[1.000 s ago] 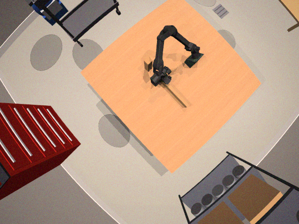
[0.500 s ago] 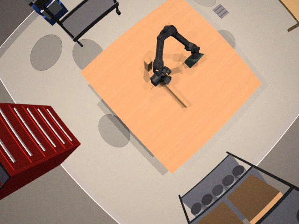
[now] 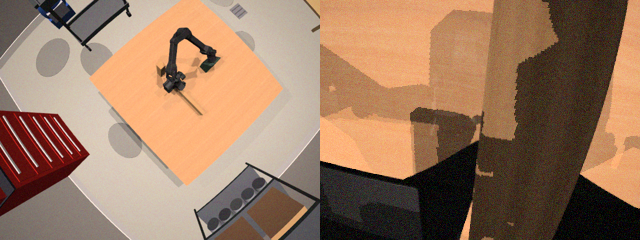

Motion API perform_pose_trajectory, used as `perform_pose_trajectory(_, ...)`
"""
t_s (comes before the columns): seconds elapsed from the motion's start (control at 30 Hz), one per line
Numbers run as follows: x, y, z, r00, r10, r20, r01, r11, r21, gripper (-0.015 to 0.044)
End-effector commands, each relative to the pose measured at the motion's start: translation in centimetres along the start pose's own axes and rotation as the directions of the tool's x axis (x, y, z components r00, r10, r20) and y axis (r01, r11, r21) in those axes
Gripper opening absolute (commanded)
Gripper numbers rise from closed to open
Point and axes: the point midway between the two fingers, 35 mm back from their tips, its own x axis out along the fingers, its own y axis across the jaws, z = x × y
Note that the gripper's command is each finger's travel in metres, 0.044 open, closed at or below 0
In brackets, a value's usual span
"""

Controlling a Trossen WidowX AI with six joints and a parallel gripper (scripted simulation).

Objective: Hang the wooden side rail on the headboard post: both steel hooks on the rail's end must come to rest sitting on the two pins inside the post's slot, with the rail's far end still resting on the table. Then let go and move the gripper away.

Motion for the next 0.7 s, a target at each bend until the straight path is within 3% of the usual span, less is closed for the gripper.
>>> perform_pose_trajectory(0.0,-0.01,-0.44,-0.10,1.000,-0.006,-0.003,0.006,1.000,0.004,0.0000)
perform_pose_trajectory(0.67,-0.16,-0.03,0.00,1.000,-0.006,-0.003,0.006,1.000,0.004,0.0000)
